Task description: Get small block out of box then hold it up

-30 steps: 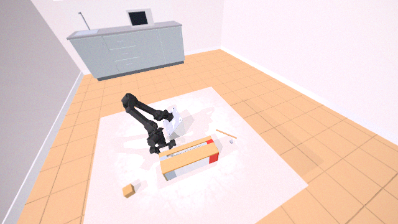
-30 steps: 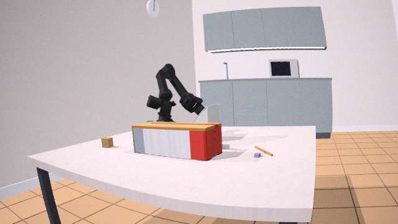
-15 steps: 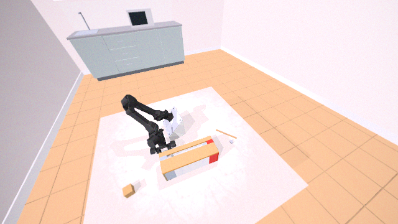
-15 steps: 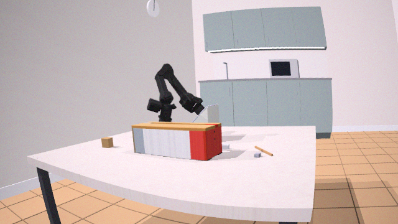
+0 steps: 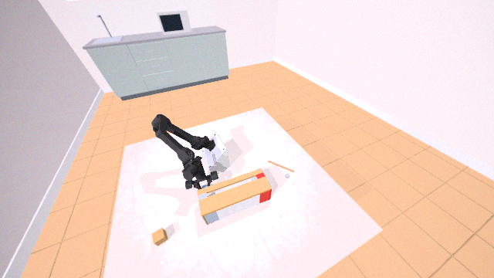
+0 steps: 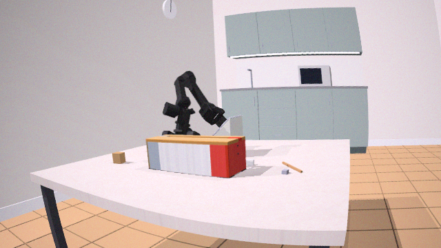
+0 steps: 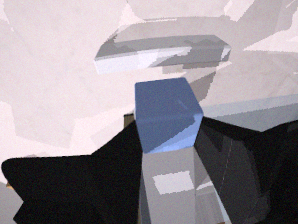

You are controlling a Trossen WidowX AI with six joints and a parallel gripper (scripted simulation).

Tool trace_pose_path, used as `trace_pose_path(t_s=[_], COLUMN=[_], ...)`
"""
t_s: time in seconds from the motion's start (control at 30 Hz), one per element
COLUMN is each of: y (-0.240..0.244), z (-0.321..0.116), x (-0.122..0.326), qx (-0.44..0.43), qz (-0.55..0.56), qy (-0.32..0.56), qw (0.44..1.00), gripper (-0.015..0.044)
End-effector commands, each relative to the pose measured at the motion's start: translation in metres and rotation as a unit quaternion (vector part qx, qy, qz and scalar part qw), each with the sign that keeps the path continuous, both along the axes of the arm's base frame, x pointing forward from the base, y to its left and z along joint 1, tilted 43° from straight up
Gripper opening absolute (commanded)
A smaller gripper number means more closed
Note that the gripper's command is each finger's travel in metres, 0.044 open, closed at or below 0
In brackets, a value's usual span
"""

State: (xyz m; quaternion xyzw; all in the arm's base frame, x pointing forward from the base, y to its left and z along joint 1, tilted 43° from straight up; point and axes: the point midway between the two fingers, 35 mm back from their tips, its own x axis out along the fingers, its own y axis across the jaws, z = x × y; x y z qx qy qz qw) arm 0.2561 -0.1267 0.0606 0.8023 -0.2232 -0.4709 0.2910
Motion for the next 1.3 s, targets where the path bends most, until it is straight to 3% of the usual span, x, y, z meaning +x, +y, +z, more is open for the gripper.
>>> trace_pose_path(t_s=[0.0,0.23,0.63,1.27], y=[0.011,0.019,0.026,0.037], z=[0.015,0.024,0.027,0.032], x=[-0.001,-0.004,-0.006,-0.011], qx=[-0.001,-0.009,-0.114,-0.265], qz=[-0.003,0.005,0.143,0.347], qy=[-0.005,0.003,0.156,0.382], qw=[1.0,1.0,0.971,0.815], gripper=[0.0,0.0,0.0,0.0])
